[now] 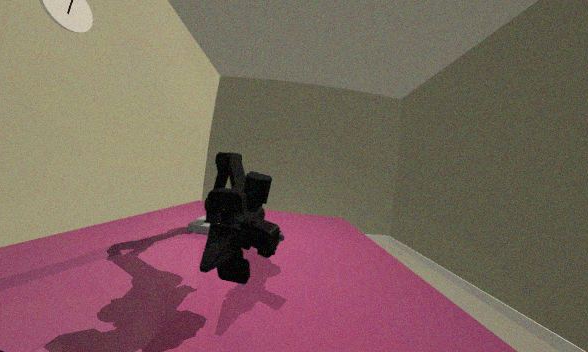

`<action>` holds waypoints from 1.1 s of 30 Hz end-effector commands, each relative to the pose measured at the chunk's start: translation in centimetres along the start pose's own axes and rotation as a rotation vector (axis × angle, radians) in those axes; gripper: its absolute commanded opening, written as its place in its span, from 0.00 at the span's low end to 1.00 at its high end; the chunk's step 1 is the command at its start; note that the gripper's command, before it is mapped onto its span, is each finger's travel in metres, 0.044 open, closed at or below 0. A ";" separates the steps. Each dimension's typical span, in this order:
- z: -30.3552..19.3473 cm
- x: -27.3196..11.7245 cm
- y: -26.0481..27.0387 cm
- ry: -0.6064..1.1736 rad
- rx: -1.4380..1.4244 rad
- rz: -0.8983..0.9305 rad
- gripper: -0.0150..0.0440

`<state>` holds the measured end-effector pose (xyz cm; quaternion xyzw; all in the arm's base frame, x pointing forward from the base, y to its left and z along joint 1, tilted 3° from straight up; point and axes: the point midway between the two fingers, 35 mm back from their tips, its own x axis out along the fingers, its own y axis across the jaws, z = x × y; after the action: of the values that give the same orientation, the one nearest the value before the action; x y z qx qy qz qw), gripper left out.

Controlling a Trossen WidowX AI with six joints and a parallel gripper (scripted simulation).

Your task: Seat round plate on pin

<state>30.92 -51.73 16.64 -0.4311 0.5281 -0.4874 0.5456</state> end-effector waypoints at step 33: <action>0.0 -55.8 17.2 -0.247 -0.079 1.316 0.25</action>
<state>38.21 2.25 8.63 -0.1269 0.5882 0.0014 0.7987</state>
